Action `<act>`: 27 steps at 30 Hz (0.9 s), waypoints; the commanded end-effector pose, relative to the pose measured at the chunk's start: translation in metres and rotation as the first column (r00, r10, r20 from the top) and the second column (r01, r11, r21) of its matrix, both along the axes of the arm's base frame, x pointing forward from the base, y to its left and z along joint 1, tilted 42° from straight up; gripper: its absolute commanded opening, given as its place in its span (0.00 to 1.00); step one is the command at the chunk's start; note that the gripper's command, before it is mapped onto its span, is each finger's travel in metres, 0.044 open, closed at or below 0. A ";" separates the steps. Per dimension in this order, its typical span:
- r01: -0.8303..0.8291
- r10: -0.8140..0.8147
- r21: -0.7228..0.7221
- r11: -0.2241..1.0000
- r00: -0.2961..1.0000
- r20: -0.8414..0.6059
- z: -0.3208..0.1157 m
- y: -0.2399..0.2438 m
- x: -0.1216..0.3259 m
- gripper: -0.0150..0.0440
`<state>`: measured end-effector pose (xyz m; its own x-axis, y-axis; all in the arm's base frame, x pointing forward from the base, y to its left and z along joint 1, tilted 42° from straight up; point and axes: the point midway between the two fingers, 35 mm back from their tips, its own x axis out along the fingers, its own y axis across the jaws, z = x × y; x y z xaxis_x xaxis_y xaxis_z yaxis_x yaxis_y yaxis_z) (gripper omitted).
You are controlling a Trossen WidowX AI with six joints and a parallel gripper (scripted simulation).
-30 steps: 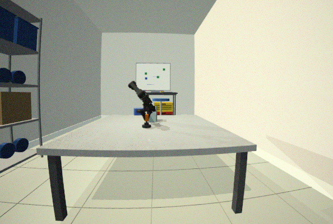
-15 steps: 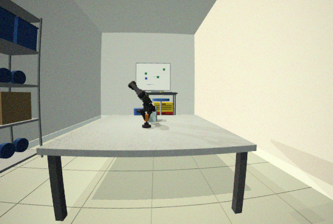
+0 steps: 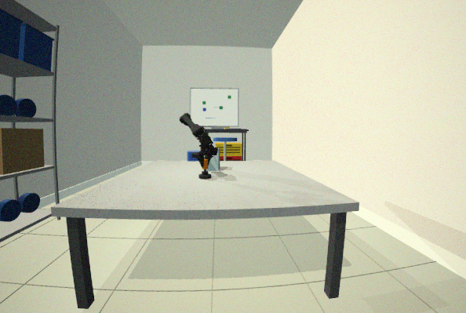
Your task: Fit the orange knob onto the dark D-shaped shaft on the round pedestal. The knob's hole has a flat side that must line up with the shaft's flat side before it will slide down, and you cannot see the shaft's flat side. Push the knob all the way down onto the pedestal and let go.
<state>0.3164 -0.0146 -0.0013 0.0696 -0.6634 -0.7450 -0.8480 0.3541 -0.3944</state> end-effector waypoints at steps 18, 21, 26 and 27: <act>-0.045 0.045 -0.002 0.999 0.998 -0.035 -0.003 -0.002 0.000 0.25; -0.045 0.045 -0.002 0.999 0.998 -0.035 -0.003 -0.002 -0.001 0.25; -0.045 0.045 -0.002 0.999 0.998 -0.035 -0.003 -0.002 -0.001 0.25; -0.045 0.045 -0.002 0.999 0.998 -0.035 -0.003 -0.002 -0.001 0.25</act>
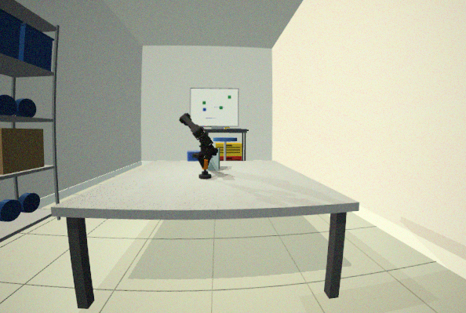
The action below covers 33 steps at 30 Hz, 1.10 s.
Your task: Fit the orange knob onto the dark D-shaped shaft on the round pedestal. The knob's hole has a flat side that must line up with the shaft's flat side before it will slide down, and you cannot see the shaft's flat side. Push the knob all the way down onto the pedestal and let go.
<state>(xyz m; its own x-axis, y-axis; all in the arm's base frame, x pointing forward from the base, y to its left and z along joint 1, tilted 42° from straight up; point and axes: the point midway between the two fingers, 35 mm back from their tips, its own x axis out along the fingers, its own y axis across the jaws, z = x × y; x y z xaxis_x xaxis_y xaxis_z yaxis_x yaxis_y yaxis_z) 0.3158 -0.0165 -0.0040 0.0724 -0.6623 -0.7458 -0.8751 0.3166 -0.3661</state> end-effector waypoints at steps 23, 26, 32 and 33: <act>-0.158 0.156 -0.005 0.987 0.978 -0.139 0.002 -0.001 0.003 0.25; -0.158 0.156 -0.005 0.987 0.978 -0.139 0.002 -0.001 0.003 0.25; -0.158 0.156 -0.005 0.987 0.978 -0.139 0.000 -0.001 0.002 0.25; -0.158 0.156 -0.004 0.987 0.978 -0.139 0.000 0.000 0.001 0.25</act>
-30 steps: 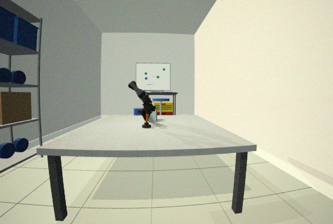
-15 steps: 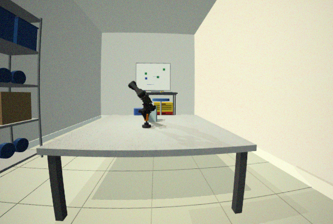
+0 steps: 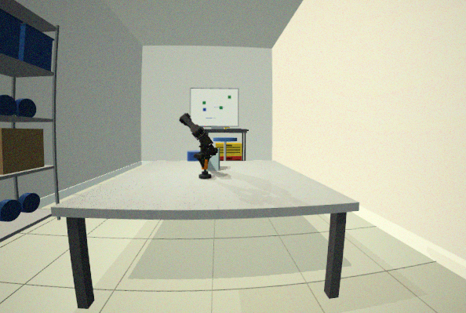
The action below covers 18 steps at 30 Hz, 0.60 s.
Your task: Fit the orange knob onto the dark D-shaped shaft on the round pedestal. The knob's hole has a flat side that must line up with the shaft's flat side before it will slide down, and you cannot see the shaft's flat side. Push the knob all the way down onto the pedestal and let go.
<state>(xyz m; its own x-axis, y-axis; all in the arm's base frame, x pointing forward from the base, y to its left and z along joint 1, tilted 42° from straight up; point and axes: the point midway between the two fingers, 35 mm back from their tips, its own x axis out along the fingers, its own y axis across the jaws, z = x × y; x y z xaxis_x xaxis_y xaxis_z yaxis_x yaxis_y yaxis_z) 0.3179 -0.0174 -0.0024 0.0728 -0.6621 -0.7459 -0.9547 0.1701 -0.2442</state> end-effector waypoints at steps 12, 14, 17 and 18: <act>-0.004 0.004 -0.001 1.000 1.000 -0.003 0.001 0.004 -0.005 0.25; -0.004 0.004 0.000 1.000 1.000 -0.003 0.001 0.004 -0.005 0.25; -0.044 0.044 -0.004 0.999 0.998 -0.038 0.002 0.004 -0.005 0.25; -0.068 0.067 -0.005 0.998 0.996 -0.060 0.002 0.004 -0.005 0.25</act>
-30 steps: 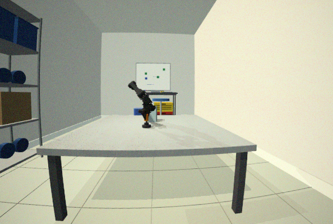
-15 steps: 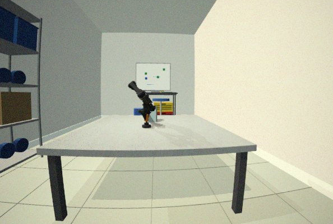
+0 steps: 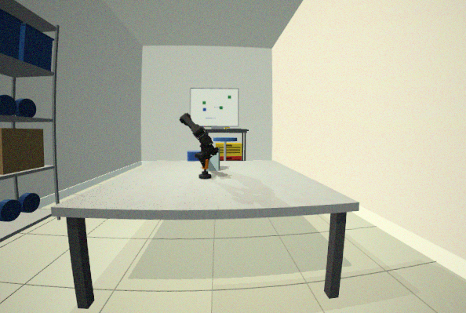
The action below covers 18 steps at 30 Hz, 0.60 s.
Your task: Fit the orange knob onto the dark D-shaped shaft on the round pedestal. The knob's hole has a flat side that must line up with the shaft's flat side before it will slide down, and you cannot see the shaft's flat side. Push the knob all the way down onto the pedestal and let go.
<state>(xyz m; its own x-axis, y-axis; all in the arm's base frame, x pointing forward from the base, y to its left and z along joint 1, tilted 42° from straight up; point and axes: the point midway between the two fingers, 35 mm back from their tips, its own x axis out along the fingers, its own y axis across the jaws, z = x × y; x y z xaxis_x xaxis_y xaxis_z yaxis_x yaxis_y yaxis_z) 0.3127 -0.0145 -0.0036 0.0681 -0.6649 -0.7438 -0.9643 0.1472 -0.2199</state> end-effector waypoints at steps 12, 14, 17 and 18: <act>-0.137 0.136 -0.002 0.991 0.984 -0.115 0.004 -0.001 0.005 0.25; -0.137 0.136 -0.002 0.991 0.984 -0.115 0.004 -0.001 0.006 0.25; -0.137 0.136 -0.002 0.991 0.984 -0.115 0.004 -0.001 0.006 0.25; -0.137 0.136 -0.002 0.991 0.984 -0.115 0.003 -0.001 0.006 0.25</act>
